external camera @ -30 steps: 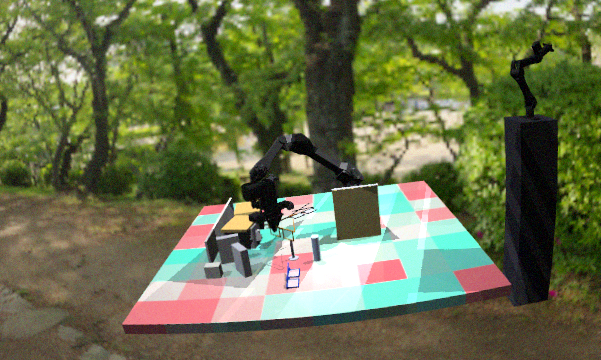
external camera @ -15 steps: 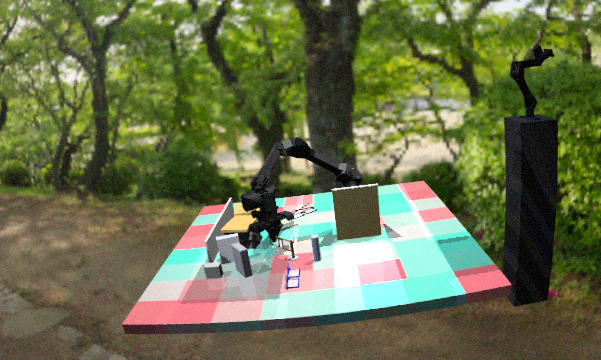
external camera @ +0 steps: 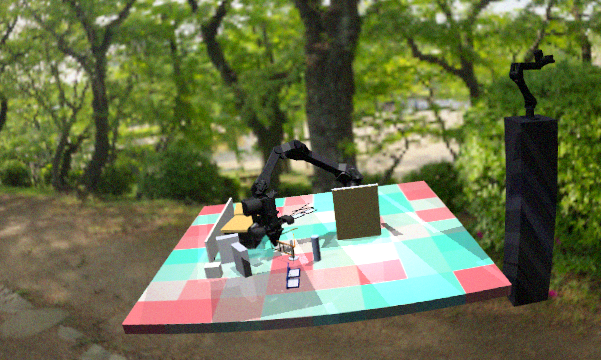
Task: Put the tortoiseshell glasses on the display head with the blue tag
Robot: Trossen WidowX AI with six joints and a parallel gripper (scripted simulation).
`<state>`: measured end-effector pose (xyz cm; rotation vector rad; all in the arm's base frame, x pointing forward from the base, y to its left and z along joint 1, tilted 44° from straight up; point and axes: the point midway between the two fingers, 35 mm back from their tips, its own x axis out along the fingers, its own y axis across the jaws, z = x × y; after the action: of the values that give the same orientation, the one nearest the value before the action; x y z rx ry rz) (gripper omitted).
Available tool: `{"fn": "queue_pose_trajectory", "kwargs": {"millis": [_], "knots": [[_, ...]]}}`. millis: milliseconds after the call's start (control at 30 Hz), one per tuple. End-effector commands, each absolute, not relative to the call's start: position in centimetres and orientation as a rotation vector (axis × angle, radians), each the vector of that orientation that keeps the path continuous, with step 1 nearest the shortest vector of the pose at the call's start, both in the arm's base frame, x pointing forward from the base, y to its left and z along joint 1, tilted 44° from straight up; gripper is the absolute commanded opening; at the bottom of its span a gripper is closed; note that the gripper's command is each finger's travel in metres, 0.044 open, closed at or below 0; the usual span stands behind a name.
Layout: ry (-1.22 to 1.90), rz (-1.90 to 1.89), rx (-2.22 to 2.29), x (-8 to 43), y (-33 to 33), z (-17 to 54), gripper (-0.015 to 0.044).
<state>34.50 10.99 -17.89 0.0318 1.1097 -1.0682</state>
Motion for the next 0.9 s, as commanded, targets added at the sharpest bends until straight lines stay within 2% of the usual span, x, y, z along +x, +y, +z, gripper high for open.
{"fn": "queue_pose_trajectory", "kwargs": {"millis": [0,867], "knots": [[1.104,-1.059,0.034,35.07,11.26,-17.70,0.0000],[1.104,-1.059,0.034,35.72,11.33,-17.72,0.0000]]}}
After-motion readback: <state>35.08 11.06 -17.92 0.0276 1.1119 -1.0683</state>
